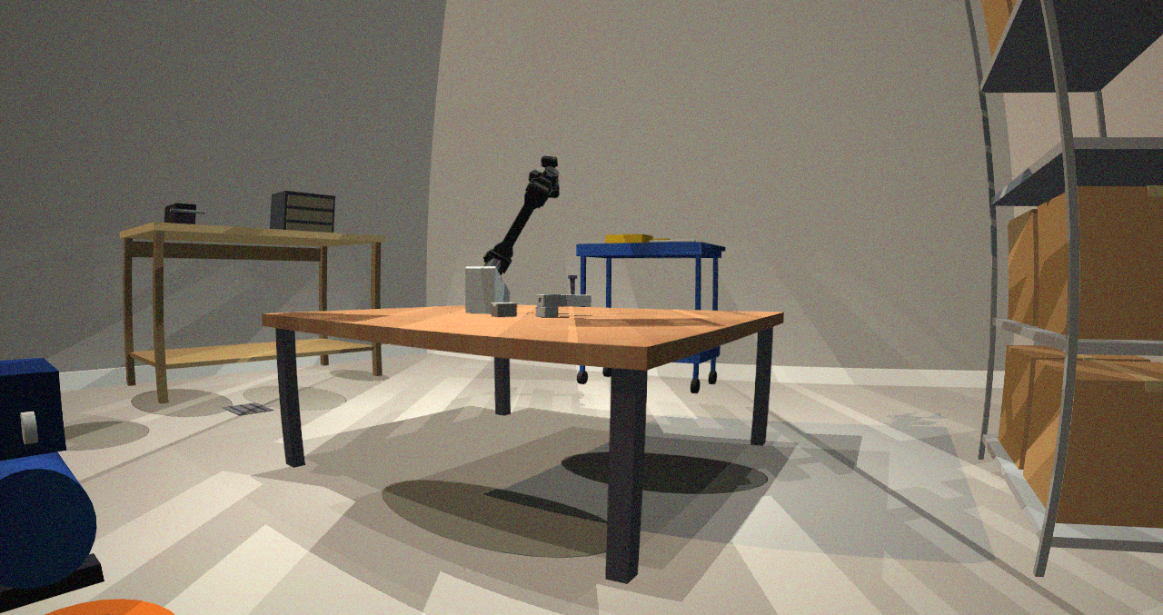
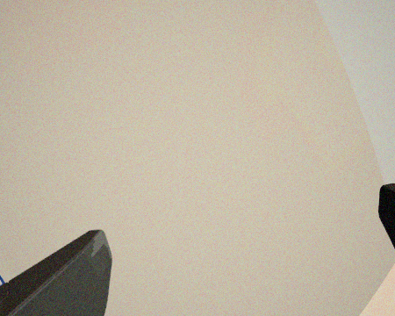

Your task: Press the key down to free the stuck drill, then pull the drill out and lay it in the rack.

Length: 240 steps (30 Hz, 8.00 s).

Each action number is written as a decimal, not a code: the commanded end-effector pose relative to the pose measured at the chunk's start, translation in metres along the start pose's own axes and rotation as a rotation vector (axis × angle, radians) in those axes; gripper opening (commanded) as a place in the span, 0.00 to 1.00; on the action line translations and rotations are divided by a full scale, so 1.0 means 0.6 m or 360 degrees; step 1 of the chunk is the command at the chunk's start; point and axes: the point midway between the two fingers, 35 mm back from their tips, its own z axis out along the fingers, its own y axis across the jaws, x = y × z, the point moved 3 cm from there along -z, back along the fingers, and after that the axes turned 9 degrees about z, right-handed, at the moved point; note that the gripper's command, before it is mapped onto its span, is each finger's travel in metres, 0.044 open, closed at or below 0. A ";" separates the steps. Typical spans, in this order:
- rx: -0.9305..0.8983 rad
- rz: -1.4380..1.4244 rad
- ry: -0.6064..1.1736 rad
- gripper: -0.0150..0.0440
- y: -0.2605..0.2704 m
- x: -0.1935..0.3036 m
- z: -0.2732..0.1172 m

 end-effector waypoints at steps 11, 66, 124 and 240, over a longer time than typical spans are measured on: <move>-0.0039 -0.0041 0.0006 0.44 0.020 0.002 -0.005; -0.1177 0.0717 0.3400 0.25 0.087 0.665 -0.746; 0.2253 0.2195 0.4127 0.25 -0.214 0.436 -1.007; 0.2256 0.2185 0.4130 0.61 -0.252 0.430 -0.984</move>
